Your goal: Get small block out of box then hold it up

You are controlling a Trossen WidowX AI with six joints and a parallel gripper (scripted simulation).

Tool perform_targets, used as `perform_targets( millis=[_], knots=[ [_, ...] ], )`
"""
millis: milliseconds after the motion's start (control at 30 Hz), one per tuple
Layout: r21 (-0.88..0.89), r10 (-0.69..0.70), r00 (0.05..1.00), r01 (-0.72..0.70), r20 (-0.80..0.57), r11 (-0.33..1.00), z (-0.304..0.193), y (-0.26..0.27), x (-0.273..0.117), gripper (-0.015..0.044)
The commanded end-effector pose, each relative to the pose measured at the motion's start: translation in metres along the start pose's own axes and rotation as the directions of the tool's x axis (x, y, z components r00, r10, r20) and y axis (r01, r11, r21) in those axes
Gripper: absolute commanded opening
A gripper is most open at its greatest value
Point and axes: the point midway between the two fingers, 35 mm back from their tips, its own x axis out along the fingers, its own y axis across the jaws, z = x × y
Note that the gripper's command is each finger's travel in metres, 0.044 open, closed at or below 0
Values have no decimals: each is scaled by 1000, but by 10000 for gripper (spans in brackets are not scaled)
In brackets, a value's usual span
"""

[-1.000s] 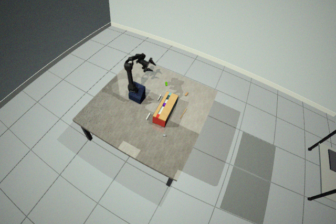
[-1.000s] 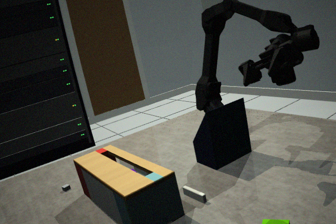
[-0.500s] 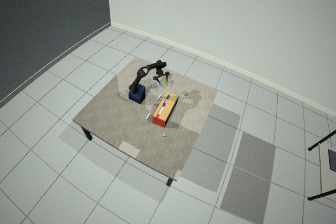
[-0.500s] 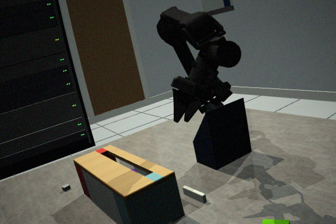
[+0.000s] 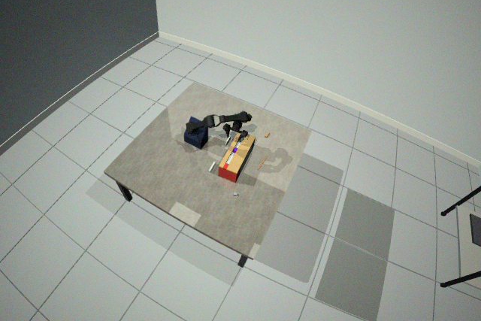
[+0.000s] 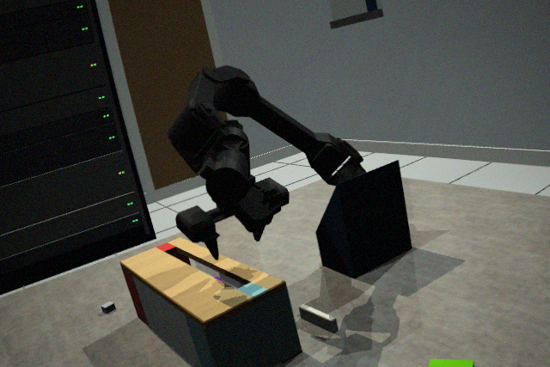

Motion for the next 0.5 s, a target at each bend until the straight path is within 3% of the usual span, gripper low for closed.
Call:
perform_targets(
  millis=[0,467],
  knots=[
    [5,-5,1000,5,2,1000,2,1,-2,400],
    [5,-6,1000,6,3,1000,10,-1,19,400]
  ],
)
